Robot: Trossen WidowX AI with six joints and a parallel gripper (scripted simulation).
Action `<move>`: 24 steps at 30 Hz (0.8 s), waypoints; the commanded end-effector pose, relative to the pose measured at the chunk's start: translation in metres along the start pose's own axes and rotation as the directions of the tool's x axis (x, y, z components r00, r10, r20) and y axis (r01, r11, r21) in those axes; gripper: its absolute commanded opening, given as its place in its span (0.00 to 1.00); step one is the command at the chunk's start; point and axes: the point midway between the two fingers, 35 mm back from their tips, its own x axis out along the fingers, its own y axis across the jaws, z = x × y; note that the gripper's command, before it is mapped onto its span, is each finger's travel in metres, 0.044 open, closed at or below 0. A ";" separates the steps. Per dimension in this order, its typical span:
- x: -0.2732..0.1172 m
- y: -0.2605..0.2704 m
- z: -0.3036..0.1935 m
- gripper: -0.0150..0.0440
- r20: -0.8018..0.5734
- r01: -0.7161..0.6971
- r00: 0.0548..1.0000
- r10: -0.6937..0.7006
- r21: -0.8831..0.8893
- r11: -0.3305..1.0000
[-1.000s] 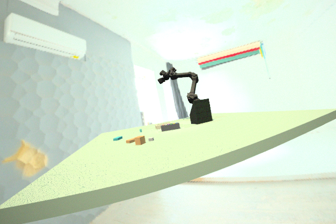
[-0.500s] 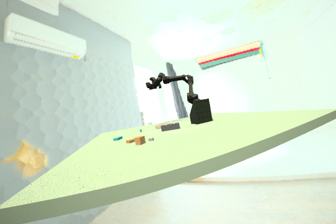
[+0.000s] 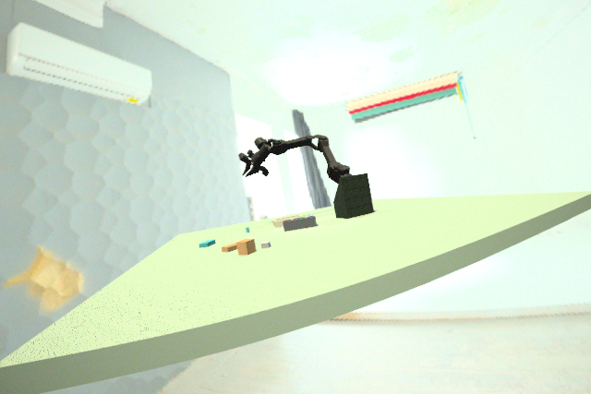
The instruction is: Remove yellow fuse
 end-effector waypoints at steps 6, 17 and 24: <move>-0.003 0.045 -0.150 0.37 -0.337 0.059 0.941 0.015 0.209 0.976; -0.053 0.045 -0.298 0.37 -0.598 0.364 0.792 -0.127 0.295 0.883; -0.097 0.017 -0.369 0.37 -0.664 0.578 0.692 -0.285 0.271 0.770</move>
